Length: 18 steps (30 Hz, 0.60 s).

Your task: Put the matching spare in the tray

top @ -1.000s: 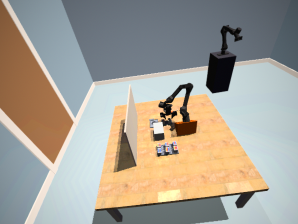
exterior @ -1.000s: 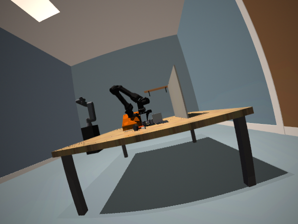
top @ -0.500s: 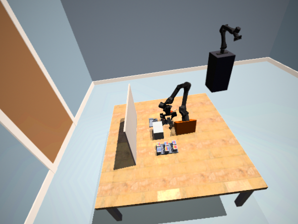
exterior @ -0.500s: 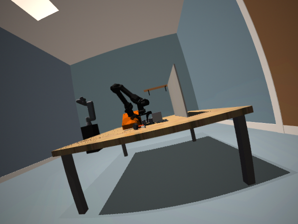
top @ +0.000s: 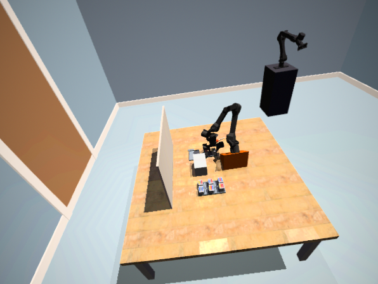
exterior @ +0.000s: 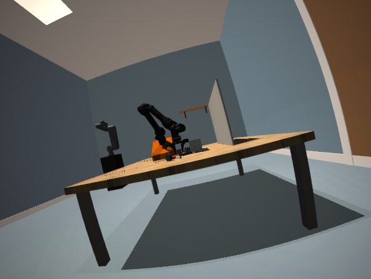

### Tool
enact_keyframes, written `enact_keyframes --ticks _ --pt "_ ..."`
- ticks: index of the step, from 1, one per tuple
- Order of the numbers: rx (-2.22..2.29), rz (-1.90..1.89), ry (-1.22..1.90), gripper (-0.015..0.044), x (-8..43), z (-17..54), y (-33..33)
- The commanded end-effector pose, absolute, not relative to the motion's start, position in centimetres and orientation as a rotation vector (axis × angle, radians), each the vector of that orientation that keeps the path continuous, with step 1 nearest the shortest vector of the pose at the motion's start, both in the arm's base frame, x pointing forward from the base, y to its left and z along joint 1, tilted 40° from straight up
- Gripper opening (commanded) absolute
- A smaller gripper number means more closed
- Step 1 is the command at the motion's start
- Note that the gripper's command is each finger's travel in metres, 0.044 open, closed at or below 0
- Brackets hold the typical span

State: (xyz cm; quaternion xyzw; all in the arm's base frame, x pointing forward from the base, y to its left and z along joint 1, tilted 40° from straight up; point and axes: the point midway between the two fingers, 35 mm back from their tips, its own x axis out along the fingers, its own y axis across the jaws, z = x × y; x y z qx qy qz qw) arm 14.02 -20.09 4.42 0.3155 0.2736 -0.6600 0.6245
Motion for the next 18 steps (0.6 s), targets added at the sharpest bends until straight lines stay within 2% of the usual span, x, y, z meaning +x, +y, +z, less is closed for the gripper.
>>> enact_keyframes --ticks 1,8,12,13,18 --pt "0.725 -1.514 0.627 0.0162 14.04 4.44 -20.09" --pt "0.725 -1.514 0.627 0.0115 14.04 4.44 -20.09" --pt "0.725 -1.514 0.627 0.0010 14.04 4.44 -20.09" --pt "0.725 -1.514 0.627 0.0000 14.04 4.44 -20.09" --pt "0.725 -1.514 0.627 0.0000 14.04 4.44 -20.09"
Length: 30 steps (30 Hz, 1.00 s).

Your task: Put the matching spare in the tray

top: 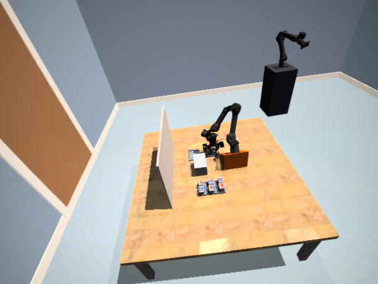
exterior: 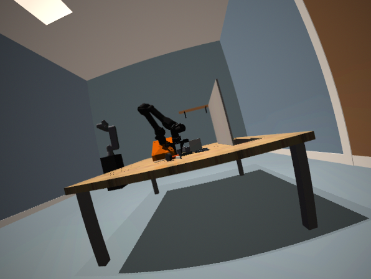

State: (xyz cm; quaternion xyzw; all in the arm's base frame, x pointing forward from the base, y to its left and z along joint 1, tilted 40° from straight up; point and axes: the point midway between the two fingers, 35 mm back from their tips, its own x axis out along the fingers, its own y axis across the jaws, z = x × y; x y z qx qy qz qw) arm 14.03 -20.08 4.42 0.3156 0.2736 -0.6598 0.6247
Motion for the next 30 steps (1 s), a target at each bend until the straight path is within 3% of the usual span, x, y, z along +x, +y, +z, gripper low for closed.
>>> enact_keyframes --ticks 1,30 --pt "0.725 -1.514 0.627 0.0000 14.0 4.4 -20.1" --pt "0.727 -1.507 0.643 0.0000 14.3 10.3 -14.8"
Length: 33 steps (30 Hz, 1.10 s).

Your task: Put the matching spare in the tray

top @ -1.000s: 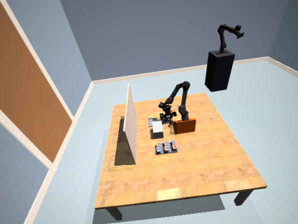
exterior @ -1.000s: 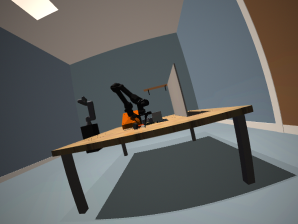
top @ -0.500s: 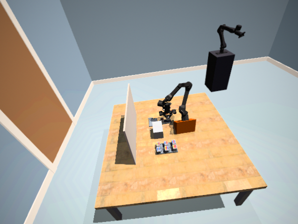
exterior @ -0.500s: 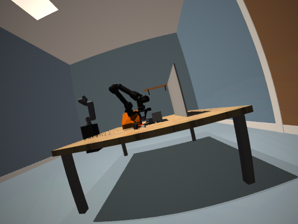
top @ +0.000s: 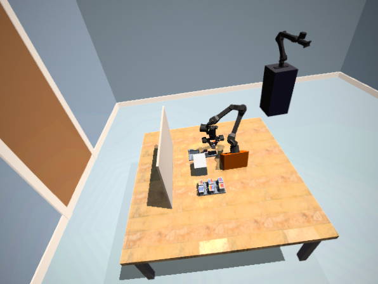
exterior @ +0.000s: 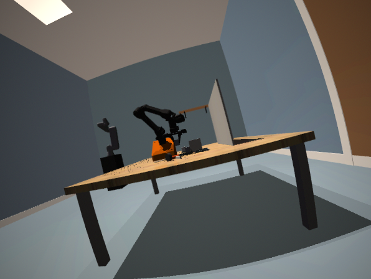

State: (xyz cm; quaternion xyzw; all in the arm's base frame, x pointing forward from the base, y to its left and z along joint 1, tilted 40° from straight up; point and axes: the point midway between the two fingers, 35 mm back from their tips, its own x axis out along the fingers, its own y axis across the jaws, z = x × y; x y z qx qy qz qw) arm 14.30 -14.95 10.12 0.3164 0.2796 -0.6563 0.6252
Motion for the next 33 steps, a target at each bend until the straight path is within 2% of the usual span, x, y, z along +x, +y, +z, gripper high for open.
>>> enact_keyframes --ticks 1,22,33 --pt "0.728 -1.506 0.644 0.0000 14.4 10.5 -14.6" --pt "0.729 -1.509 0.638 0.0000 14.0 16.1 -10.3" --pt "0.731 -1.508 0.636 0.0000 18.3 17.6 -10.7"
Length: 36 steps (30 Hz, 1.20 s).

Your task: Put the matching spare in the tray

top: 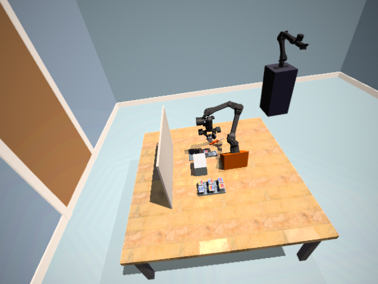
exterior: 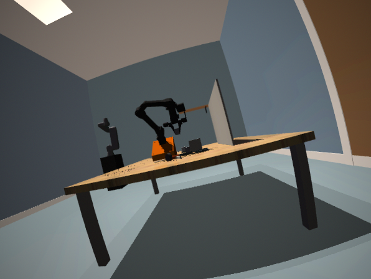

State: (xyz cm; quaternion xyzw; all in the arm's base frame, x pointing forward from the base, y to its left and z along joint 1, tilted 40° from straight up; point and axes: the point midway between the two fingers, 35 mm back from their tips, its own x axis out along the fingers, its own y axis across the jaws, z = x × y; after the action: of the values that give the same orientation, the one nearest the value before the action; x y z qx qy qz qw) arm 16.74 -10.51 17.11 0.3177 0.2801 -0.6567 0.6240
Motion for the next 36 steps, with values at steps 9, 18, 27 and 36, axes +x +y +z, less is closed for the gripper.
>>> enact_keyframes --ticks 9,18,27,36 --pt "0.732 -1.507 0.634 0.0000 22.2 18.3 -11.1" --pt "0.733 -1.506 0.632 0.0000 26.3 18.4 -11.5" --pt "0.728 -1.501 0.638 0.0000 30.2 17.8 -12.1" --pt "0.735 -1.505 0.630 0.0000 31.9 17.5 -12.3"
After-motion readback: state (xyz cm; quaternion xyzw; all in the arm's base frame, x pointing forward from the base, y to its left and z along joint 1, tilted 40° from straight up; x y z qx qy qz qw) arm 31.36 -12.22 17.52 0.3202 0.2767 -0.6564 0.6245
